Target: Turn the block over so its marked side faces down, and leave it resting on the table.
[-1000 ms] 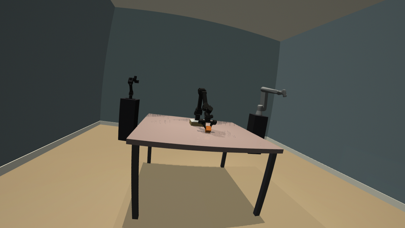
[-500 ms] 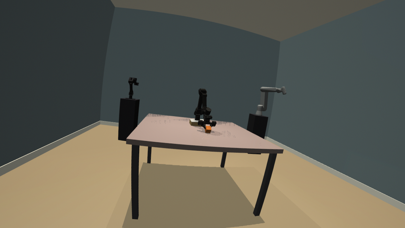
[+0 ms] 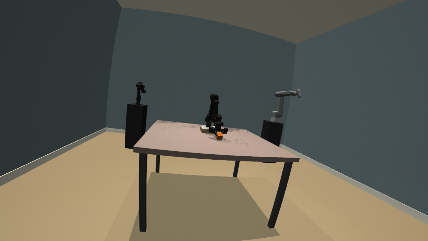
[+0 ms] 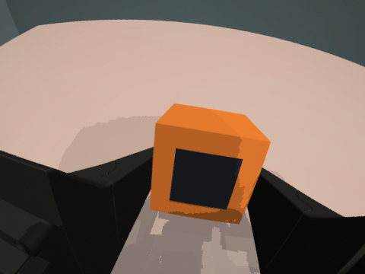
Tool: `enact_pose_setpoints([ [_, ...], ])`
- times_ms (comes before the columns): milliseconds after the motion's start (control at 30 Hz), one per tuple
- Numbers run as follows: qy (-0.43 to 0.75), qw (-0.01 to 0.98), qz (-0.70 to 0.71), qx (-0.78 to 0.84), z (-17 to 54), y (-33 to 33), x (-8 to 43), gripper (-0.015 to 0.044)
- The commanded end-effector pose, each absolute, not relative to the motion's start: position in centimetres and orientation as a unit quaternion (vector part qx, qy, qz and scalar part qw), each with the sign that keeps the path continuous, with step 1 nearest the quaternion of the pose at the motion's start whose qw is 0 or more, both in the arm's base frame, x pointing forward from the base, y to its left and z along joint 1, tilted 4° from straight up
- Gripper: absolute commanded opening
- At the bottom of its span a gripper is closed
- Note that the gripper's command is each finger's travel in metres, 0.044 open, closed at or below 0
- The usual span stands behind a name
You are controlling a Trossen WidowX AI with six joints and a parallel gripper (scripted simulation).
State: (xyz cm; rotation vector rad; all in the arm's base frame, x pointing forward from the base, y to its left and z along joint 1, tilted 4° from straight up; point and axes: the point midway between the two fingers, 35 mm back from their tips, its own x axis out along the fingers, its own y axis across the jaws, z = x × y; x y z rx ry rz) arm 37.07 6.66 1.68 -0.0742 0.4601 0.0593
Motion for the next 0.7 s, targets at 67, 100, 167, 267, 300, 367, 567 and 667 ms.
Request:
enact_pose_setpoints([
  [67,0.223,0.974,0.028,-0.040,1.85,6.61,37.12,0.0000],
  [100,0.223,0.974,0.028,-0.040,1.85,6.61,37.12,0.0000],
  [167,0.223,0.974,0.028,-0.040,1.85,6.61,37.12,0.0000],
  [267,0.223,0.974,0.028,-0.040,1.85,6.61,37.12,0.0000],
  [300,0.223,0.974,0.028,-0.040,1.85,6.61,37.12,0.0026],
  [367,0.223,0.974,0.028,-0.040,1.85,6.61,37.12,0.0079],
  [567,0.223,0.974,0.028,-0.040,1.85,6.61,37.12,0.0236],
  [667,0.223,0.974,0.028,-0.040,1.85,6.61,37.12,0.0315],
])
